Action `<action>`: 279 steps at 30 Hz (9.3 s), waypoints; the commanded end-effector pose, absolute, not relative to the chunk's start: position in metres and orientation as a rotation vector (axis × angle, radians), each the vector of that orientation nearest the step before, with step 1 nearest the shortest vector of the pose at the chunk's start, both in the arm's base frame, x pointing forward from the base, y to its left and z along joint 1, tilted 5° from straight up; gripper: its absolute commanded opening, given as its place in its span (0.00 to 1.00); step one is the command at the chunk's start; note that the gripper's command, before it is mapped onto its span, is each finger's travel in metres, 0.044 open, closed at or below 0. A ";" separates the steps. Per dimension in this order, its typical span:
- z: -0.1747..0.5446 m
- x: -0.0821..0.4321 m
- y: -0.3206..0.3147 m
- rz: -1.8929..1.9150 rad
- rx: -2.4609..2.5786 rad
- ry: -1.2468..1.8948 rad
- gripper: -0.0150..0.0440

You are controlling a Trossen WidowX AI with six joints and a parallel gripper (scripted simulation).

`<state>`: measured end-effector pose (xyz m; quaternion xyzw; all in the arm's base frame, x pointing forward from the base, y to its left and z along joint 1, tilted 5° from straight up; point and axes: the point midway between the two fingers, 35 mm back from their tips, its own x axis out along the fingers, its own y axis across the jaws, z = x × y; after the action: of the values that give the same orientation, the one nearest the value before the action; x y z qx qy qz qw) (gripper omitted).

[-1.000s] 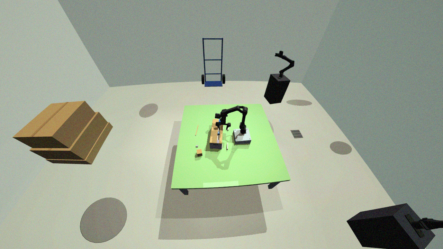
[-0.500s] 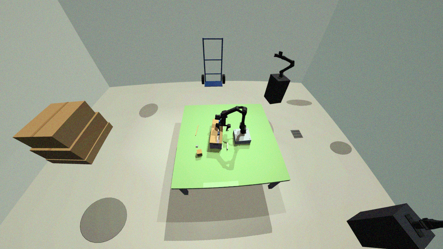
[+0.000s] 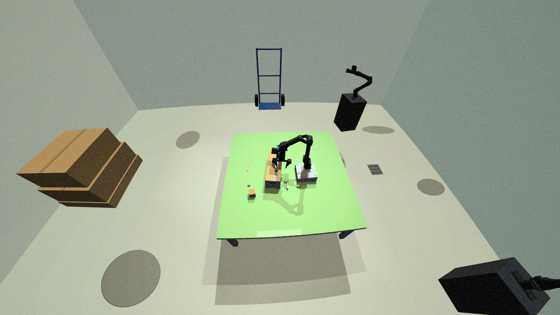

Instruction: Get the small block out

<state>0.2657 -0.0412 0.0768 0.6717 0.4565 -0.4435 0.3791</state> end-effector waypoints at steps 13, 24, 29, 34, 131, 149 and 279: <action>0.076 0.271 -0.021 -1.135 1.714 1.165 0.93; 0.076 0.270 -0.023 -1.136 1.714 1.165 0.93; 0.075 0.272 -0.018 -1.135 1.715 1.165 0.93; 0.075 0.274 -0.014 -1.135 1.715 1.165 0.93; 0.075 0.291 0.038 -1.131 1.720 1.169 0.93; 0.075 0.296 0.056 -1.130 1.722 1.170 0.93; 0.048 0.272 0.127 1.501 -2.556 0.398 0.74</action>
<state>0.2741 0.1331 0.0788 0.8535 -0.1318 -0.4979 -0.0795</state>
